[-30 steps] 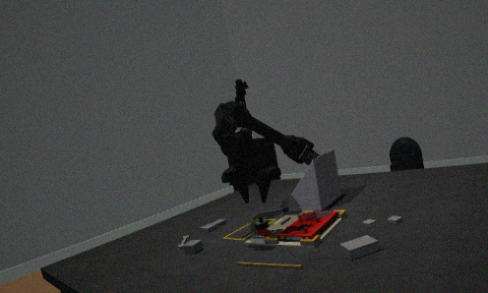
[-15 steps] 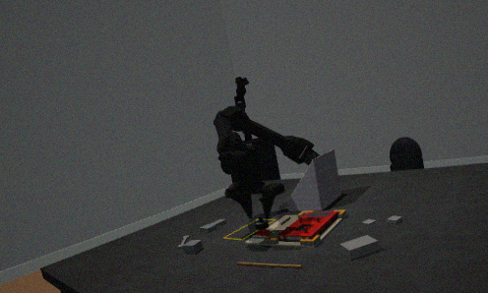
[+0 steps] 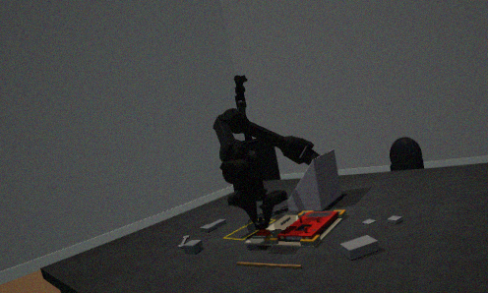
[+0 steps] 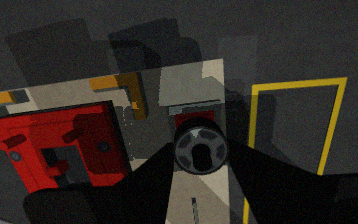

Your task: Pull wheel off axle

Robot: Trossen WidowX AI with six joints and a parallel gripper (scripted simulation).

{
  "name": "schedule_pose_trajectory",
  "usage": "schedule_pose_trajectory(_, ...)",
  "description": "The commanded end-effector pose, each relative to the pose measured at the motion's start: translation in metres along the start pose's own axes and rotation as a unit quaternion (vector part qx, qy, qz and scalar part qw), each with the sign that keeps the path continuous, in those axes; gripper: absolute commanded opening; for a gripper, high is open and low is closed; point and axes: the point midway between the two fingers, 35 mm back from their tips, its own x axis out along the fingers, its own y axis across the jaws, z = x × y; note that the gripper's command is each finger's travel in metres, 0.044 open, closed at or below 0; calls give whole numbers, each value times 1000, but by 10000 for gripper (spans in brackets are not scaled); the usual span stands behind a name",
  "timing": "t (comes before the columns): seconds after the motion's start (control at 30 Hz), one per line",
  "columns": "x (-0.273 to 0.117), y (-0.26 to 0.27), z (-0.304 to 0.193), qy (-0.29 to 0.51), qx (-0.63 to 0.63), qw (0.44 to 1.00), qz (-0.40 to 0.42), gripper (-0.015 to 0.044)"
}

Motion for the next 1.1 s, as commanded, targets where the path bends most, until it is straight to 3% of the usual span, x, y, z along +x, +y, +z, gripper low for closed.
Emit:
schedule_pose_trajectory(0.0,0,-1,0,0,2,1000,0,168)
schedule_pose_trajectory(0.07,0,-1,0,0,2,1000,0,155)
schedule_pose_trajectory(0.27,-1,0,0,0,2,1000,0,0)
schedule_pose_trajectory(1.07,-9,0,1,-1,1,1000,0,0)
